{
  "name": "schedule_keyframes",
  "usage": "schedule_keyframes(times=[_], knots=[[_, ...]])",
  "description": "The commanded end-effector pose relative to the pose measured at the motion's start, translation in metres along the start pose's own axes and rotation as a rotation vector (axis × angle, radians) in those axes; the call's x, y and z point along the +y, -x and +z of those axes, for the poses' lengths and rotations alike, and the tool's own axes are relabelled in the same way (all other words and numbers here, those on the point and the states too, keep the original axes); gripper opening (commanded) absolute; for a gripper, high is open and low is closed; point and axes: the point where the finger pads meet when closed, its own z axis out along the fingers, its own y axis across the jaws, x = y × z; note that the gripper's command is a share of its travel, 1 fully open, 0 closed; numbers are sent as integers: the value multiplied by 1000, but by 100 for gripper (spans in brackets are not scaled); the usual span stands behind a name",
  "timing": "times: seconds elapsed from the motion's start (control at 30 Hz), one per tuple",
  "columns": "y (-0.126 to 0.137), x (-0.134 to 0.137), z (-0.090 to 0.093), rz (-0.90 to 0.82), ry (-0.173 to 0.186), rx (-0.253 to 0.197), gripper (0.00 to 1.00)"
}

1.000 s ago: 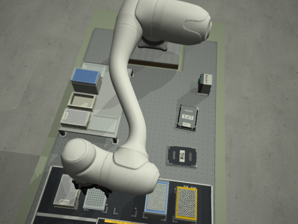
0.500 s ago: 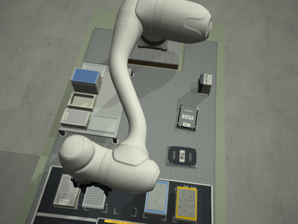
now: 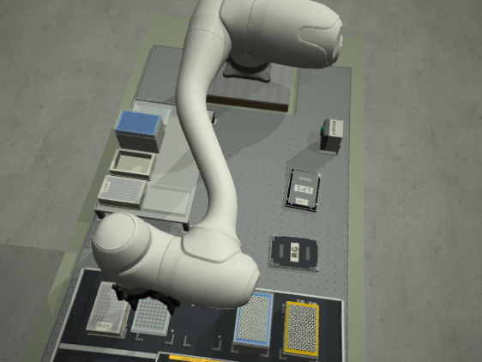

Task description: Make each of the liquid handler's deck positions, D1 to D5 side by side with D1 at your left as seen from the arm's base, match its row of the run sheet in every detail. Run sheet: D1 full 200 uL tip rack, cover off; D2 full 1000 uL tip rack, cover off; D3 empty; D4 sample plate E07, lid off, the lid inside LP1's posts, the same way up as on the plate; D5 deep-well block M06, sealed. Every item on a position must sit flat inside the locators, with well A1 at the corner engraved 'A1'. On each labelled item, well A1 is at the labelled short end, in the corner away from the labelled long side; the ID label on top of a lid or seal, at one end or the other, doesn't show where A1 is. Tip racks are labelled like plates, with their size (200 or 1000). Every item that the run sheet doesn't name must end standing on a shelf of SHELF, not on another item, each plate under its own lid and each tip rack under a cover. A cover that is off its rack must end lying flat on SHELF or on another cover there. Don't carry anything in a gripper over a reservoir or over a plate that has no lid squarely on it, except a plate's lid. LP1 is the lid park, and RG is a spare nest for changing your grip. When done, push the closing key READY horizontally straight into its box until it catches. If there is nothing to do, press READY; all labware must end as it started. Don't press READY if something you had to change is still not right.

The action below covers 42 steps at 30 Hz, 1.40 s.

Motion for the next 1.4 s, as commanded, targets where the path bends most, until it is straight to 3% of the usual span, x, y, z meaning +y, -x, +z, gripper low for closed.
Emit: schedule_keyframes(times=[0.0,1.37], knots=[[0,0,-6,0,0,2,10],[0,0,-64,0,0,2,10]])
